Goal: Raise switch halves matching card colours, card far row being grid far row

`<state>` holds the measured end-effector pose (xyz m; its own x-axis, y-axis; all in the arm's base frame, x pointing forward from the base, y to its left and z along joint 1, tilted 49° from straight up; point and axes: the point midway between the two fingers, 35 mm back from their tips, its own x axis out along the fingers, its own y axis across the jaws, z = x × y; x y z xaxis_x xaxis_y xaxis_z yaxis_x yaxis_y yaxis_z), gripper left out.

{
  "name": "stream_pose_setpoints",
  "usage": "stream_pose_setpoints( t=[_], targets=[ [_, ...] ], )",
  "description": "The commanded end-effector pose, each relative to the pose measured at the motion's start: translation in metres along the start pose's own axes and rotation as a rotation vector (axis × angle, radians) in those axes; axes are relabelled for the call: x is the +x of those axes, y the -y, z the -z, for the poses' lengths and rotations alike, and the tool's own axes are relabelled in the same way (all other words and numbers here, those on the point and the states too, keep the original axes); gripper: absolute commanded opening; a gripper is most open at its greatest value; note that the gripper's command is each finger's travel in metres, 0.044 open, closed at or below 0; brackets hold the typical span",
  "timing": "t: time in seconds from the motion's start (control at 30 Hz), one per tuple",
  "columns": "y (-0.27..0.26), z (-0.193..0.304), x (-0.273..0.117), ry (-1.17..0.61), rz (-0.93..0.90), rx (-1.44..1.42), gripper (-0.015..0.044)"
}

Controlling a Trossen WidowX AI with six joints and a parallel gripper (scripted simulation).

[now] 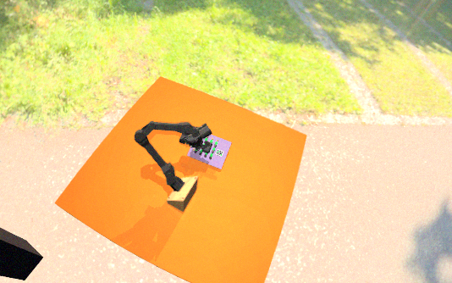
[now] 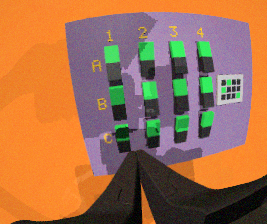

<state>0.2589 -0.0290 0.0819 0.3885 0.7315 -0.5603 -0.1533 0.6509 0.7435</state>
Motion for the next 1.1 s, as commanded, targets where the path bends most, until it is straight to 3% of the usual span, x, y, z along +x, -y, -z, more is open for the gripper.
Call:
stream_pose_setpoints(
  t=[0.0, 0.23, 1.07],
  targets=[
    [-0.008, 0.011, 0.002, 0.001, -0.005, 0.011, 0.0],
    [-0.008, 0.01, 0.037, -0.024, -0.007, 0.01, 0.0],
    [-0.009, 0.01, 0.062, -0.024, -0.008, 0.01, 0.0]
  ],
)
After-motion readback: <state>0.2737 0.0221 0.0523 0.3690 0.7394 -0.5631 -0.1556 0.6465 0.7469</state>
